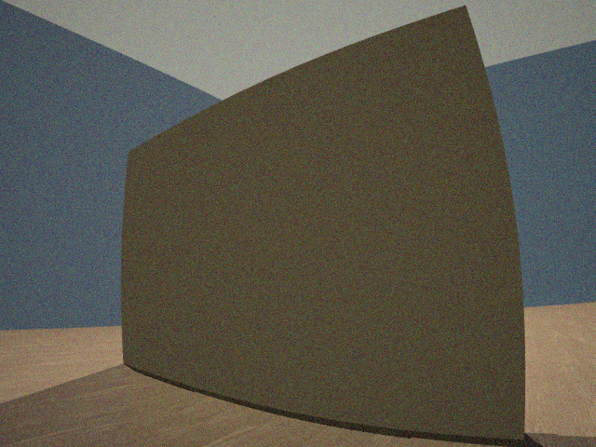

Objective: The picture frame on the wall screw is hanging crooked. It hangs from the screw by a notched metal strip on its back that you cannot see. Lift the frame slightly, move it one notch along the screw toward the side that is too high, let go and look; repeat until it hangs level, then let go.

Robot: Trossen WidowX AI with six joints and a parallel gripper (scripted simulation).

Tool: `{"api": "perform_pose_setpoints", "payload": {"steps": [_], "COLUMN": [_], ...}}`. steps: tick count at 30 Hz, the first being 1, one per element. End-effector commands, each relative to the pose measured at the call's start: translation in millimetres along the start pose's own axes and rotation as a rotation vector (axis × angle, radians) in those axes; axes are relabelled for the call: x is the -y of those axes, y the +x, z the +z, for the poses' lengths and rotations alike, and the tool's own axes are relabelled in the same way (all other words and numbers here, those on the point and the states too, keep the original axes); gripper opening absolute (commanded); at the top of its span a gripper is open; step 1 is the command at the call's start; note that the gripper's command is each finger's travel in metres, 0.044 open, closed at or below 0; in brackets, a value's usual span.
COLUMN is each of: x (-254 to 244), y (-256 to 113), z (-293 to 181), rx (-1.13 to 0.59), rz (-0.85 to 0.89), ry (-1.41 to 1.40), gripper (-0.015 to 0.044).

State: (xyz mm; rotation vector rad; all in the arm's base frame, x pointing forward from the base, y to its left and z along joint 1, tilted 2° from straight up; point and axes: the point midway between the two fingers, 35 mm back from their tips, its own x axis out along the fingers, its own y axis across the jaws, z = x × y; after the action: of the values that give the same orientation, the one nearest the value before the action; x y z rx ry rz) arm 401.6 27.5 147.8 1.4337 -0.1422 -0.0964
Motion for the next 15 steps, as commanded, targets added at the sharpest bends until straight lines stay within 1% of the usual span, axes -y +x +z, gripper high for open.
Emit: {"api": "perform_pose_setpoints", "payload": {"steps": [1, 15], "x": [-7.4, -12.0], "y": [0.1, 0.1], "z": [-0.1, 0.0], "rx": [0.000, 0.000], "rz": [0.017, 0.017], "ry": [0.011, 0.011], "gripper": [0.0000, 0.0000]}}
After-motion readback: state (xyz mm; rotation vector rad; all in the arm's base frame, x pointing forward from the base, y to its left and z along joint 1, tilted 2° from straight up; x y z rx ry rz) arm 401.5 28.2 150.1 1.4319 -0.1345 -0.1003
